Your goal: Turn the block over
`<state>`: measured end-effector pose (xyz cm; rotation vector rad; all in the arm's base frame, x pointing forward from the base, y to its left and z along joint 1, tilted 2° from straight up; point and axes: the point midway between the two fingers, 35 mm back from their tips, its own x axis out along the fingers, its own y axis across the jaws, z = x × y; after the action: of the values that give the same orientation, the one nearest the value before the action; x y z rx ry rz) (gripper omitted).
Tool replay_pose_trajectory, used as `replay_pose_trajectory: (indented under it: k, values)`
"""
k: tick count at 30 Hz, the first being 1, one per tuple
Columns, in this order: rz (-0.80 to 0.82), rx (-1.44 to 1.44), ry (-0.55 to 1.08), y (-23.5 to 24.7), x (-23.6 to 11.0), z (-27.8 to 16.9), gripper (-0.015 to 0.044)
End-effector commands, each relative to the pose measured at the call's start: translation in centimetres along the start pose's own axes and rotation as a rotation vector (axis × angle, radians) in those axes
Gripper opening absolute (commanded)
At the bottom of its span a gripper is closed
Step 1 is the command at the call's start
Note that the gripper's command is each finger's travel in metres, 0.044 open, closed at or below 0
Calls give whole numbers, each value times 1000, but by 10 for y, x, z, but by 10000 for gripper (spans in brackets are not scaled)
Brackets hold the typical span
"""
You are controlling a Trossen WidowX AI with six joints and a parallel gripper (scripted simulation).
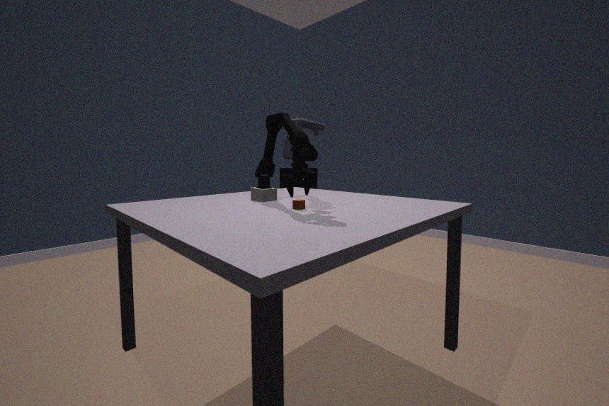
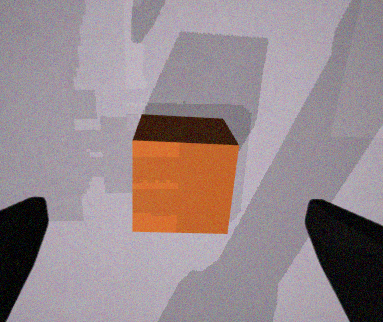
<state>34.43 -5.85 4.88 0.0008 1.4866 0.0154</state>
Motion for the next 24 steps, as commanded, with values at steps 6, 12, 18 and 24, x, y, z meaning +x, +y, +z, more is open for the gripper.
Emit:
replay_pose_trajectory:
  k: [6,12,18,24]
  values:
    - [-5,6,8,0,15,-2,440]
    - [-5,6,8,-1,25,-2,440]
    - [-5,6,8,0,35,-2,440]
    - [-5,6,8,0,36,-2,335]
